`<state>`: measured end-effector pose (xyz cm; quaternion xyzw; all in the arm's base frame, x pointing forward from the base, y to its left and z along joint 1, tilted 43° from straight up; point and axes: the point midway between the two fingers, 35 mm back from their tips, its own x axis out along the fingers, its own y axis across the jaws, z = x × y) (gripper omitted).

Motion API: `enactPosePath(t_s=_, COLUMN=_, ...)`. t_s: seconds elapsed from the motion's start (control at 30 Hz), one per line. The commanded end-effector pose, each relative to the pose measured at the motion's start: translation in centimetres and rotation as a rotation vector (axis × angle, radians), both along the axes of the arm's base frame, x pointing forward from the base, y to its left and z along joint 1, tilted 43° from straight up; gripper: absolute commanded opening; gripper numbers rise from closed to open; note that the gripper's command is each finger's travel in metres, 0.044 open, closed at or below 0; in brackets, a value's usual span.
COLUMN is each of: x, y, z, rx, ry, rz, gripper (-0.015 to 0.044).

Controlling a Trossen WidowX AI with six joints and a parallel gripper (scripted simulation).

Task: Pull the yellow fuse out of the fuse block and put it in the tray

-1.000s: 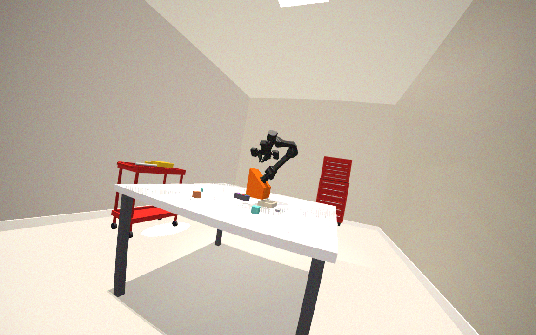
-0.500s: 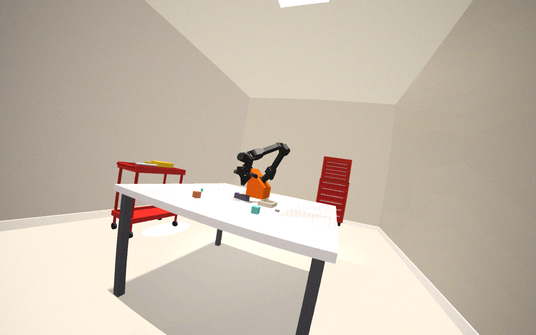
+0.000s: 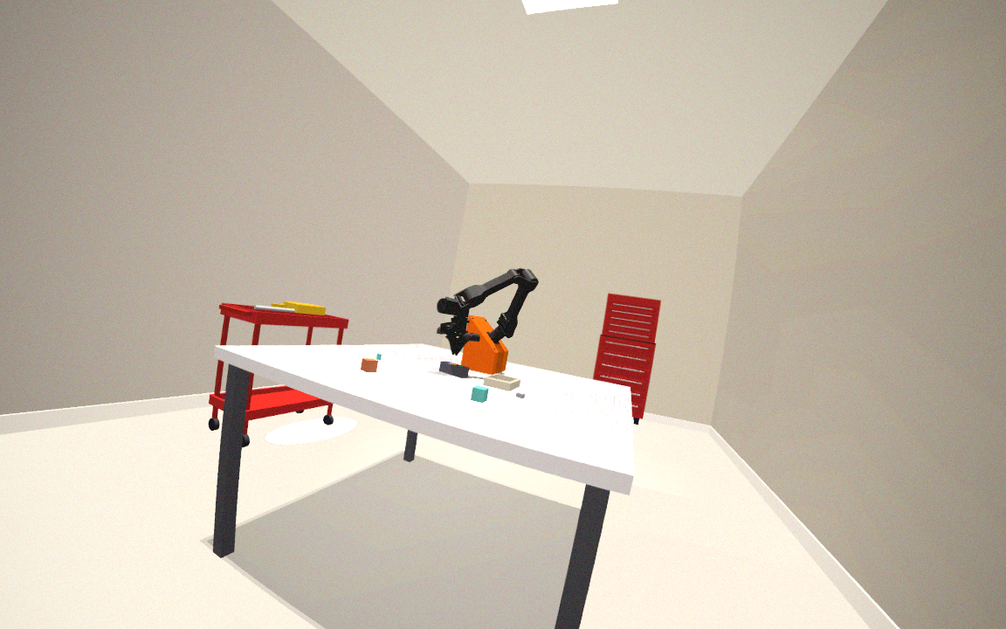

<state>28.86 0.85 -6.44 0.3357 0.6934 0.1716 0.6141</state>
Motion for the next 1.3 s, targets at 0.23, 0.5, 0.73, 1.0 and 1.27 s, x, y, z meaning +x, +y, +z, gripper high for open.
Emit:
enactPosePath(t_s=0.23, x=-0.2, y=0.8, z=-1.0, rx=0.002, ry=0.009, rz=0.002, gripper=0.0063)
enactPosePath(t_s=0.5, x=-0.2, y=1.3, z=-1.6, rx=0.002, ry=0.009, rz=0.002, gripper=0.0063)
enactPosePath(t_s=0.73, x=-0.2, y=1.8, z=-2.1, rx=0.003, ry=0.009, rz=0.002, gripper=0.0063)
enactPosePath(t_s=1.0, x=-0.2, y=2.0, z=-2.2, rx=0.003, ry=0.009, rz=0.002, gripper=0.0063)
enactPosePath(t_s=1.27, x=-0.3, y=2.2, z=-2.5, rx=0.003, ry=0.009, rz=0.002, gripper=0.0063)
